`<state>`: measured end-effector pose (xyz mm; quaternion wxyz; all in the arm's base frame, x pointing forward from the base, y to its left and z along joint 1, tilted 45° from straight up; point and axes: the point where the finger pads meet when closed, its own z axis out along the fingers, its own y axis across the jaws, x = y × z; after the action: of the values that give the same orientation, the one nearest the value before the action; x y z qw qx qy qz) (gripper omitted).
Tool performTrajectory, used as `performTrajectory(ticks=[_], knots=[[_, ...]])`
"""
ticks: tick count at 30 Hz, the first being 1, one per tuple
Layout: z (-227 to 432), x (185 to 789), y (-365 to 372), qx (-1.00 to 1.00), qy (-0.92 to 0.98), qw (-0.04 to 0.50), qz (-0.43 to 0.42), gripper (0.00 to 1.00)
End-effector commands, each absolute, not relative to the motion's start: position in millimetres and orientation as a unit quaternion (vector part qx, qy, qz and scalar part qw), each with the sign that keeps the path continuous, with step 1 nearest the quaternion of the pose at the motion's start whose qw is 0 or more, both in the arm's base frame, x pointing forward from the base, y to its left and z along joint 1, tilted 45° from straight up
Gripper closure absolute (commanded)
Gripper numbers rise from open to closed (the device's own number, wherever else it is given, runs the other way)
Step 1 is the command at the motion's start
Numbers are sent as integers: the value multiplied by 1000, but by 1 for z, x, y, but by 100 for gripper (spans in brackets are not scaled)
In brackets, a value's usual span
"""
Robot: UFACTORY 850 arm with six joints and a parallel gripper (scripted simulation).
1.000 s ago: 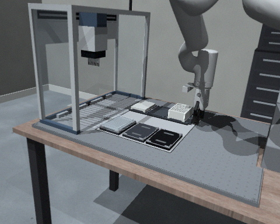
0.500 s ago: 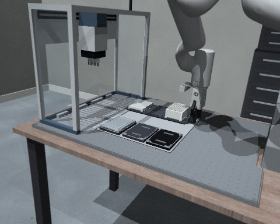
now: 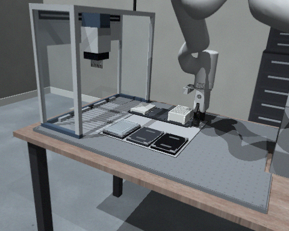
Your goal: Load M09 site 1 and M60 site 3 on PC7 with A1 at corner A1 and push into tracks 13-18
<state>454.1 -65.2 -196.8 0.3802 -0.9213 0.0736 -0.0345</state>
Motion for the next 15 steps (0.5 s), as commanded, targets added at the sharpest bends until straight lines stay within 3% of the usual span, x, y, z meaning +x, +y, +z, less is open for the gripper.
performTrajectory(ticks=[1, 15], knots=[[-196, 457, -66, -921, 74, 380, -35, 18], [-196, 471, -69, -921, 74, 380, -35, 18]])
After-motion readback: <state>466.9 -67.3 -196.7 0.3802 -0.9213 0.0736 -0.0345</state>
